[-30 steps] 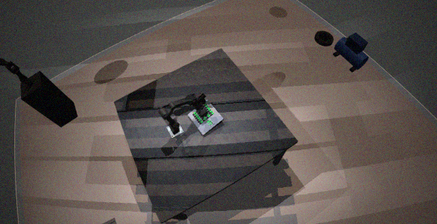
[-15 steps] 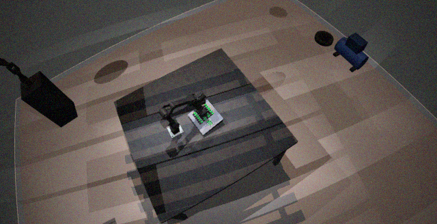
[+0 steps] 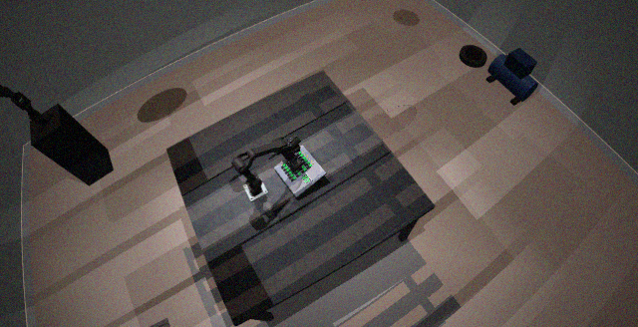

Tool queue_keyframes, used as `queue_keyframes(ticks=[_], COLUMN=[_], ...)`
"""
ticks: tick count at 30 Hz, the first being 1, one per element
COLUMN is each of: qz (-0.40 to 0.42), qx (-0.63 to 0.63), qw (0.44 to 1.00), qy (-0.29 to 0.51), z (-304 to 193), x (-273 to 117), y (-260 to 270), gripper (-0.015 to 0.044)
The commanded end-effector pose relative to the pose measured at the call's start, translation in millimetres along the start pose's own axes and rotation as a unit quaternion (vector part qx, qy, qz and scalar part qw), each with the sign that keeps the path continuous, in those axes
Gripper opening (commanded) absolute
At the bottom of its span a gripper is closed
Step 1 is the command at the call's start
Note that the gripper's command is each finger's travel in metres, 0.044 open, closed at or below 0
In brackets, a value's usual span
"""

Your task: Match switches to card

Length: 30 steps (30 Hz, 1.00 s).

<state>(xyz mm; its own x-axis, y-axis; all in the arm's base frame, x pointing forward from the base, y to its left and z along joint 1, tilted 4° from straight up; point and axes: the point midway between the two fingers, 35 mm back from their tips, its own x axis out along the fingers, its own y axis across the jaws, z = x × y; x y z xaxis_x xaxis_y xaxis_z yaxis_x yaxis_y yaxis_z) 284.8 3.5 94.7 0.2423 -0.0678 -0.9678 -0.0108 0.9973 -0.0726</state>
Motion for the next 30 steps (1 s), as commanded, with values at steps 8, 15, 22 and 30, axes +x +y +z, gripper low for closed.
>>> queue_keyframes(ticks=[8, 15, 22, 30], qz=[0.0, 0.002, 0.001, 0.001], qx=[0.0, -0.002, -0.002, -0.002], qw=[1.0, 1.0, 1.0, 1.0], qy=[0.002, 0.015, 0.014, 0.026], z=[1.4, 2.8, 20.1, 21.4], x=[-7.1, -63.3, -63.1, -28.0], y=[0.1, 0.4, -19.8, -21.6], gripper=[0.0, 0.0, 0.0, 0.0])
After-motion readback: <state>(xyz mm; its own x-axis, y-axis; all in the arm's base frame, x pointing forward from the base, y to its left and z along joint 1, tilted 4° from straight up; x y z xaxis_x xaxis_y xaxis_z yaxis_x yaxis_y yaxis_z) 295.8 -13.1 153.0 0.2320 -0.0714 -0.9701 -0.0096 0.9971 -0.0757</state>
